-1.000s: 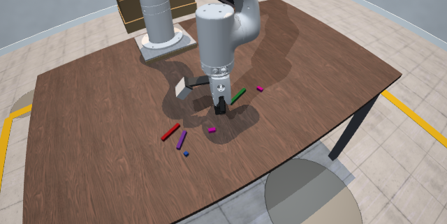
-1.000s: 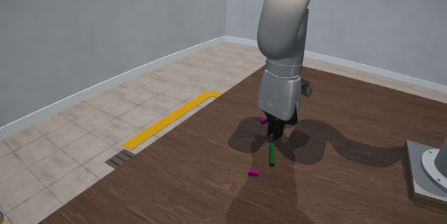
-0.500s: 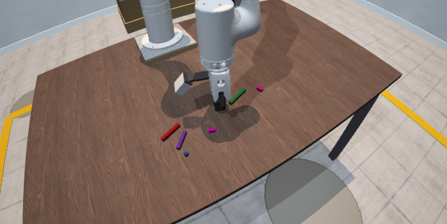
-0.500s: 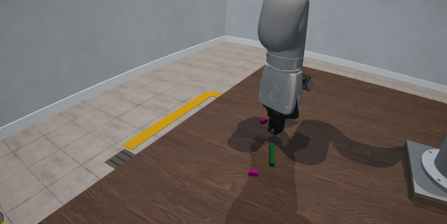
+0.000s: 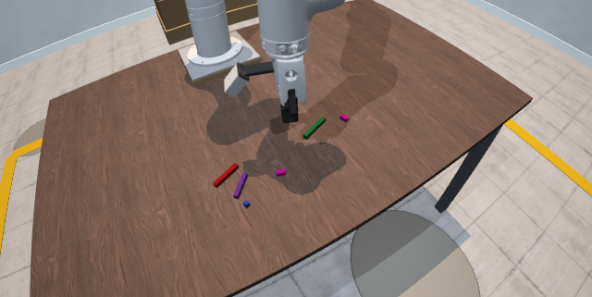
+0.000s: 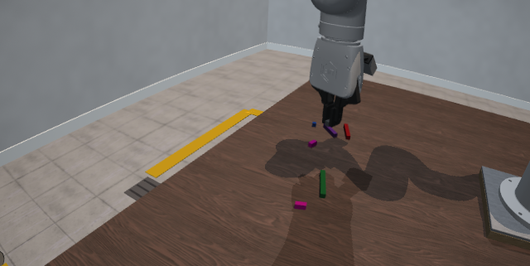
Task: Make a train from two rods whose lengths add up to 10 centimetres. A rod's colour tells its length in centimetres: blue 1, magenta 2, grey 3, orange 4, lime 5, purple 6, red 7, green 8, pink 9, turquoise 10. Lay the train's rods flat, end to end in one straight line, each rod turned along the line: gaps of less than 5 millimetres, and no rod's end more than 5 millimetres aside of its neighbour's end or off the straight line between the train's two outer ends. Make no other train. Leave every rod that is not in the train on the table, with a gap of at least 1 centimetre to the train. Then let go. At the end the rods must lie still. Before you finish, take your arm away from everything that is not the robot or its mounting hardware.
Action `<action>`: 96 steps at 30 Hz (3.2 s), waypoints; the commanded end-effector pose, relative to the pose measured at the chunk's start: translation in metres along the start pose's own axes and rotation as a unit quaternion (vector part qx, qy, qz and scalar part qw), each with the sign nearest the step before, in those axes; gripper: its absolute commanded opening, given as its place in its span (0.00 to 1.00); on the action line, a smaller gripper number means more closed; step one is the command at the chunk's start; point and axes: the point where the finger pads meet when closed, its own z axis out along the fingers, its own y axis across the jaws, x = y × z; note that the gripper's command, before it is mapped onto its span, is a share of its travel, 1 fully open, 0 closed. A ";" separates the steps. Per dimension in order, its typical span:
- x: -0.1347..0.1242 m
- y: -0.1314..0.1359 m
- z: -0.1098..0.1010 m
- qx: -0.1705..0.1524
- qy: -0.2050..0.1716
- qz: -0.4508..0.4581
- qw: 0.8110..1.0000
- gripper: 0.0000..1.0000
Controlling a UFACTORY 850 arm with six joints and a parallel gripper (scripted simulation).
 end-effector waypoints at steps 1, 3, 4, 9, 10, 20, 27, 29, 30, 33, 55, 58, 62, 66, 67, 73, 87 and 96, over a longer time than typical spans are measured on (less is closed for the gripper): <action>0.000 0.000 -0.006 0.001 0.000 0.000 1.000 0.04; 0.000 0.000 -0.006 0.001 0.000 0.000 1.000 0.04; 0.000 0.000 -0.006 0.001 0.000 0.000 1.000 0.04; -0.001 -0.001 -0.006 0.001 0.000 -0.003 1.000 0.04; -0.001 -0.001 -0.006 0.001 0.000 -0.003 1.000 0.04; -0.018 -0.006 -0.007 0.001 0.000 -0.157 0.988 0.04; -0.031 -0.010 -0.007 0.001 0.000 -0.261 0.965 0.04; -0.036 -0.011 -0.007 0.001 0.000 -0.305 0.952 0.04; -0.038 -0.012 -0.007 0.001 0.000 -0.319 0.948 0.04; -0.043 -0.013 -0.007 0.001 0.000 -0.360 0.933 0.04; -0.077 -0.019 -0.007 0.001 0.001 -0.596 0.803 0.04; -0.077 -0.019 -0.007 0.001 0.001 -0.596 0.803 0.04; -0.077 -0.019 -0.007 0.001 0.001 -0.596 0.803 0.04; -0.077 -0.019 -0.007 0.001 0.001 -0.596 0.803 0.04; -0.077 -0.019 -0.007 0.001 0.001 -0.596 0.803 0.04; -0.077 -0.019 0.003 0.001 0.000 -0.596 0.803 0.04; -0.076 -0.019 0.052 0.001 0.000 -0.596 0.803 0.04; -0.076 -0.020 0.075 0.001 0.000 -0.596 0.803 0.04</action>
